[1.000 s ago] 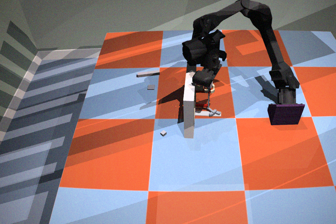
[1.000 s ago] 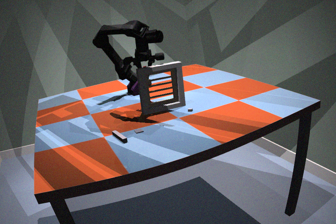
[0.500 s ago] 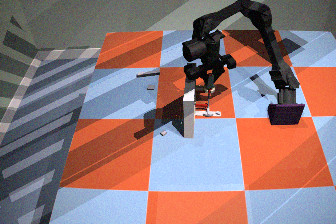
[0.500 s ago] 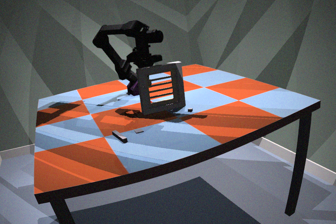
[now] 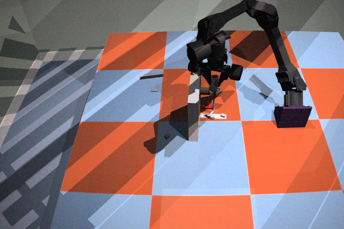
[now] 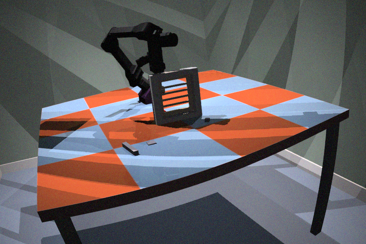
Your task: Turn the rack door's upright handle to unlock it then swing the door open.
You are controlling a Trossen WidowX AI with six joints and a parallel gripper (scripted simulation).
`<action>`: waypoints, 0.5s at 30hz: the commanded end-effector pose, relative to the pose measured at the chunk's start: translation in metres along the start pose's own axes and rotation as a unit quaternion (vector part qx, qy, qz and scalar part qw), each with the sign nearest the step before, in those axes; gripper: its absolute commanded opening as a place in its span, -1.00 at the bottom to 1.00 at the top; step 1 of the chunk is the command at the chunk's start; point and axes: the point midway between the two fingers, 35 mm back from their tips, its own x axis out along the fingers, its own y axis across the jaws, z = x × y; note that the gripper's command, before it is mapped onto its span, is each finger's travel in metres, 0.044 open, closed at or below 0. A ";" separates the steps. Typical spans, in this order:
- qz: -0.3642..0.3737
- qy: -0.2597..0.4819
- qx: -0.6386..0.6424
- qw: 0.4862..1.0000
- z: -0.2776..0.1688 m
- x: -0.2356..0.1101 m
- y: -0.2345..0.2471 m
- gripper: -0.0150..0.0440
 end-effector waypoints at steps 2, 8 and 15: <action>-0.001 0.000 0.053 0.999 0.000 0.001 0.000 -0.42; -0.001 0.000 0.053 0.999 0.000 0.001 0.000 -0.42; -0.001 0.000 0.053 0.999 0.000 0.001 0.000 0.21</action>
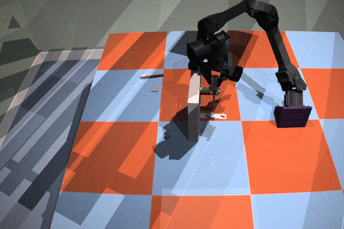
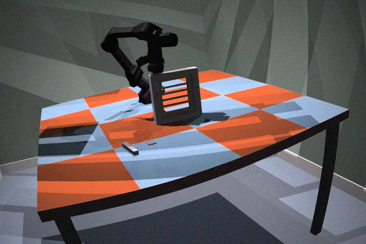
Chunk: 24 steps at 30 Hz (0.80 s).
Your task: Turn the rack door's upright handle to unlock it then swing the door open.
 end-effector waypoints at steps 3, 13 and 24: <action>-0.001 0.001 0.006 1.000 -0.001 0.001 0.000 0.47; 0.000 0.001 -0.178 0.984 -0.001 0.001 0.000 0.51; 0.000 0.001 -0.437 0.900 -0.001 0.001 0.000 0.51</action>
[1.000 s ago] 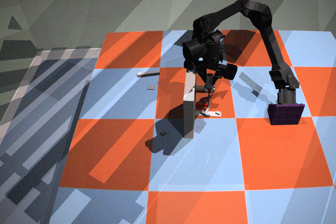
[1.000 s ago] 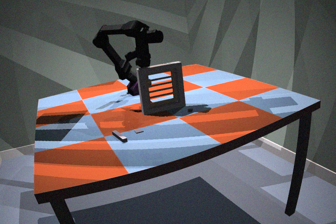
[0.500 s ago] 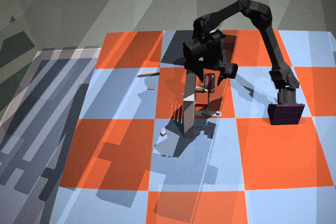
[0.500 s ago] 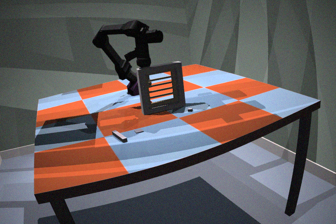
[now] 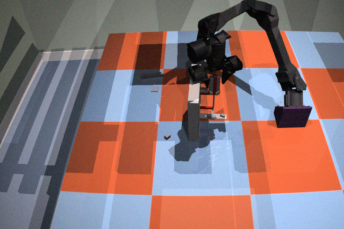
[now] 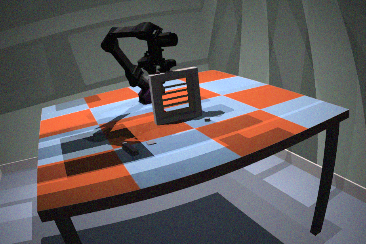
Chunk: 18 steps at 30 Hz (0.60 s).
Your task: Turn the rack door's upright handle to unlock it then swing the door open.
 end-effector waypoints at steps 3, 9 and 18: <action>0.001 -0.001 -0.141 0.990 0.001 0.002 0.001 0.51; 0.001 -0.001 -0.286 0.958 0.001 0.002 0.001 0.51; 0.000 -0.001 -0.491 0.871 0.001 0.002 0.001 0.51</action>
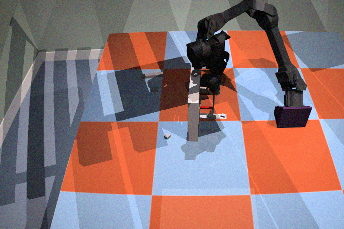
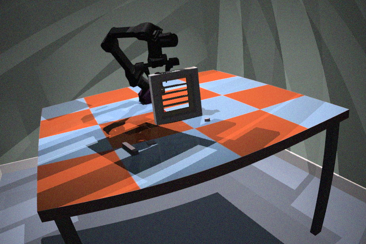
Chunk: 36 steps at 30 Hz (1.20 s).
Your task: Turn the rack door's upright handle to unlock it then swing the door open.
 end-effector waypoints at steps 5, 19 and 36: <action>-0.001 -0.001 -0.194 0.981 0.001 0.000 0.000 0.51; -0.002 -0.001 -0.516 0.857 0.001 0.000 0.000 0.51; -0.002 0.000 -0.821 0.571 0.001 0.000 0.000 0.51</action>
